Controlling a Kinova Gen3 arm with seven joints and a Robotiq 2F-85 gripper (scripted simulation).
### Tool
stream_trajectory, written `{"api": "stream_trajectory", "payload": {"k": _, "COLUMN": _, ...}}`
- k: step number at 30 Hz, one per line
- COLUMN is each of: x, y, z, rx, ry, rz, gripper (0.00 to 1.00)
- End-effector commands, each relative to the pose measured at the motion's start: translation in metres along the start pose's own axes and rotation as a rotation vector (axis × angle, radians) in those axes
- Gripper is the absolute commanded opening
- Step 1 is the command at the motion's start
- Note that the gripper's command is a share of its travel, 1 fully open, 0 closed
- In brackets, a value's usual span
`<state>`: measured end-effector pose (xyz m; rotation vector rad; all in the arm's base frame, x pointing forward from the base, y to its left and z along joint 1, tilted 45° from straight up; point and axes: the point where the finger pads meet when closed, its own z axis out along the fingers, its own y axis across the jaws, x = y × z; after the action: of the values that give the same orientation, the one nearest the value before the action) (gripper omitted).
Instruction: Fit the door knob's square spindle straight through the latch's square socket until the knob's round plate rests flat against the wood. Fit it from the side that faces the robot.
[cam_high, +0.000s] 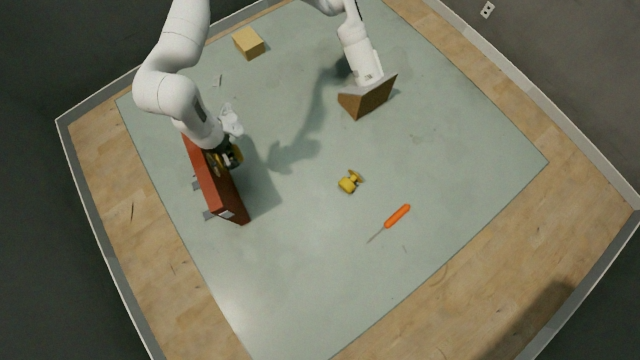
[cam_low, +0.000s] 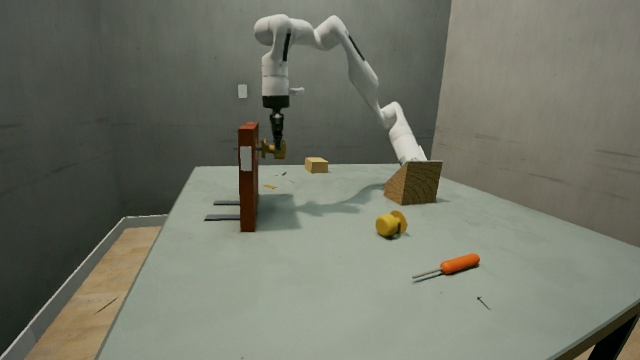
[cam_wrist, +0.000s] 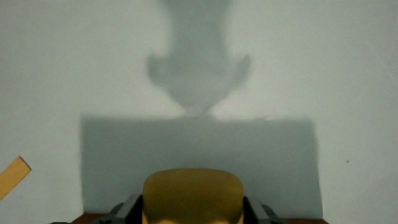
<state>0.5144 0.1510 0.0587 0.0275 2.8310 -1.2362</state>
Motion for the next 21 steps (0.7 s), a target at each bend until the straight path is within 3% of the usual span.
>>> {"api": "stream_trajectory", "payload": {"k": 1, "x": -0.0021, "y": -0.0038, "z": 0.0013, "rx": 0.011, "ry": 0.0, "rz": -0.007, "gripper": 0.63}}
{"api": "stream_trajectory", "payload": {"k": 21, "x": -0.0065, "y": -0.0033, "z": 0.0003, "rx": 0.009, "ry": -0.002, "rz": -0.007, "gripper": 0.63}}
